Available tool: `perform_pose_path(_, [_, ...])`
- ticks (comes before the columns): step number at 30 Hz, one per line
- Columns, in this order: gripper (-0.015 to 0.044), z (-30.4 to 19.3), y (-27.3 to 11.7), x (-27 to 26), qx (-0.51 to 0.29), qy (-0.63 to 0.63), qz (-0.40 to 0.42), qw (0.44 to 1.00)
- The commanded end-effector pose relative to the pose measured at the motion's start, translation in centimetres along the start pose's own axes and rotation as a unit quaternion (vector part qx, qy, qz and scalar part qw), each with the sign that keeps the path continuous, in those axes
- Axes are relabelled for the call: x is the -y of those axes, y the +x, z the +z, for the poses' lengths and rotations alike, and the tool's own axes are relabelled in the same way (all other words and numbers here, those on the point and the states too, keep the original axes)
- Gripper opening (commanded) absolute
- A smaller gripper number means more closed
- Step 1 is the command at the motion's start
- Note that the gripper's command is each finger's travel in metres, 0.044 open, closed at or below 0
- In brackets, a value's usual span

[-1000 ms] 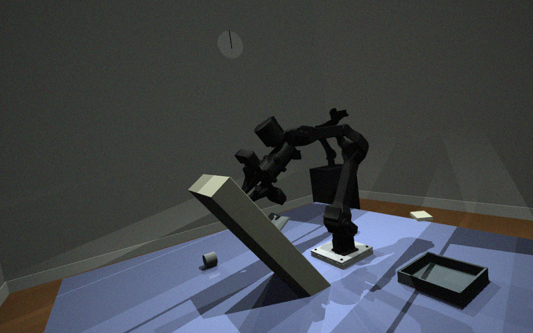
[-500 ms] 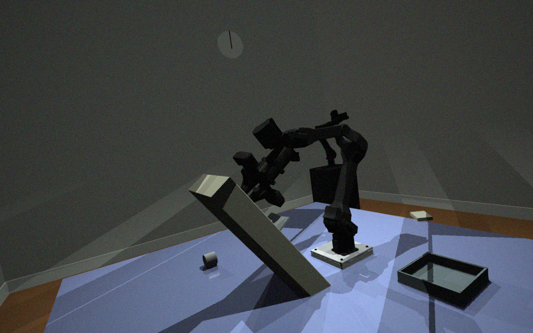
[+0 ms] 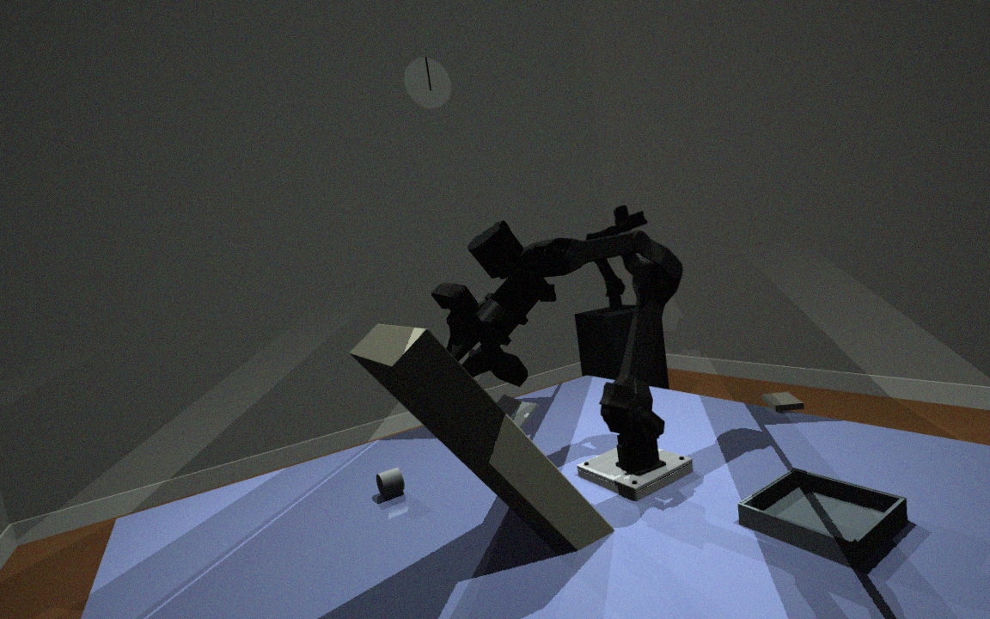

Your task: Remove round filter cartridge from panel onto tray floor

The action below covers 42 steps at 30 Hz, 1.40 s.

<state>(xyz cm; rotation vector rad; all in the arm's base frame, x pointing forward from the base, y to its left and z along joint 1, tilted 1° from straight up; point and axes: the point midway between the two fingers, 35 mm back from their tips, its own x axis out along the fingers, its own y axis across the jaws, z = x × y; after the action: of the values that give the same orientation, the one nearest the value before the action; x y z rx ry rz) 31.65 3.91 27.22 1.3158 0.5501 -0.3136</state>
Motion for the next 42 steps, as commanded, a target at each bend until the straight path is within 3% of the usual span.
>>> perform_pose_path(1, [0.0102, -0.01, 0.43, -0.06, -0.001, -0.001, 0.001, 1.000])
perform_pose_path(24, [0.0102, -0.01, 0.81, -0.07, -0.001, -0.001, 0.001, 1.000])
perform_pose_path(33, [0.0042, -0.01, 0.21, 0.04, 0.000, 0.000, 0.000, 1.000])
perform_pose_path(35, [0.0000, -0.01, 0.21, 0.04, 0.000, 0.000, 0.000, 1.000])
perform_pose_path(42, [0.0000, -0.01, 0.68, -0.04, -0.001, -0.066, 0.001, 0.998])
